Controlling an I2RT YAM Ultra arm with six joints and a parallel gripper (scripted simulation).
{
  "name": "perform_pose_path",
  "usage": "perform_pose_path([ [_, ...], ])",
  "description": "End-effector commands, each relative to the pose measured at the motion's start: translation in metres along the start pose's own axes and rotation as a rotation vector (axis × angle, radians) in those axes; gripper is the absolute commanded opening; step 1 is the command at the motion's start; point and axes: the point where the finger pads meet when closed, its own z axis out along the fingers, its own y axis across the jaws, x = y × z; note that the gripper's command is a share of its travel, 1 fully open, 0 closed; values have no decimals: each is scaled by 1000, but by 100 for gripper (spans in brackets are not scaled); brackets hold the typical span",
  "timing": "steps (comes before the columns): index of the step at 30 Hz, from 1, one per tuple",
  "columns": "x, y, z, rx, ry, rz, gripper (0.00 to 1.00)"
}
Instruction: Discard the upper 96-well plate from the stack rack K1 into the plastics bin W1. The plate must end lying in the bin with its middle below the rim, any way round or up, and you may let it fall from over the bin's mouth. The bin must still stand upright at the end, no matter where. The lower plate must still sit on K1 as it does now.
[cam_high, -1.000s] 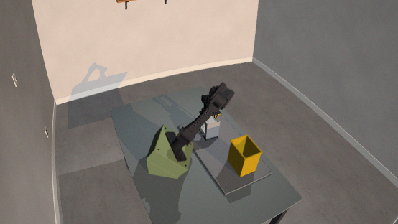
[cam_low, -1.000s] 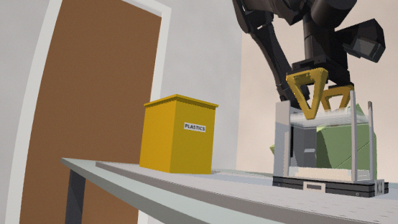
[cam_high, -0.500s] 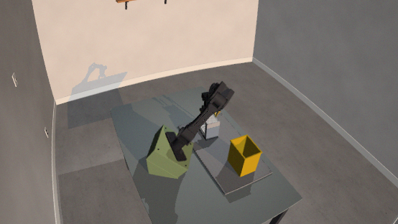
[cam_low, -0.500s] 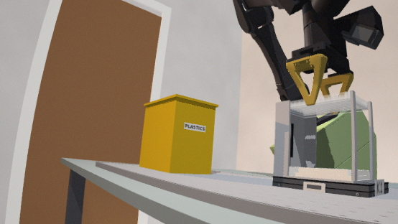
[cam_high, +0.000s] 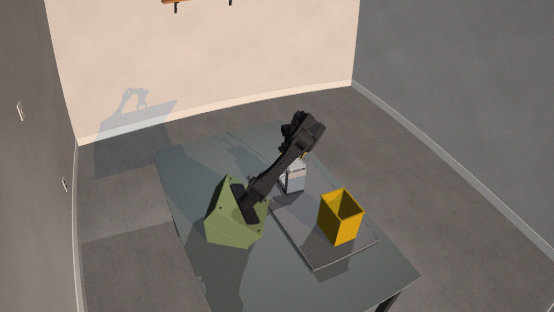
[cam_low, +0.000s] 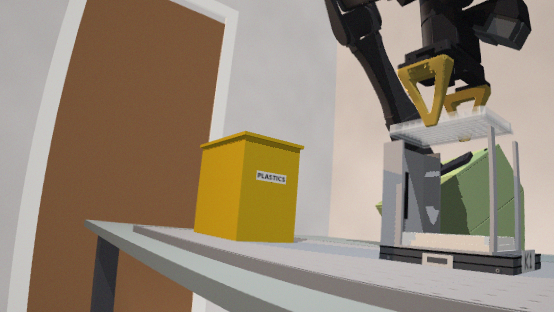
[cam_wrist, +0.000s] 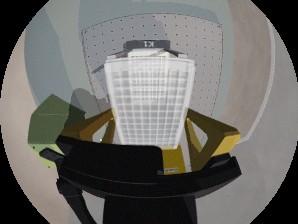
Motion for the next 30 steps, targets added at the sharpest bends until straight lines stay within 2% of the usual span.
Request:
perform_pose_path([
  [1, -1, 2, -9, 3, -6, -4, 0],
  [30, 0, 2, -52, 3, -7, -4, 0],
])
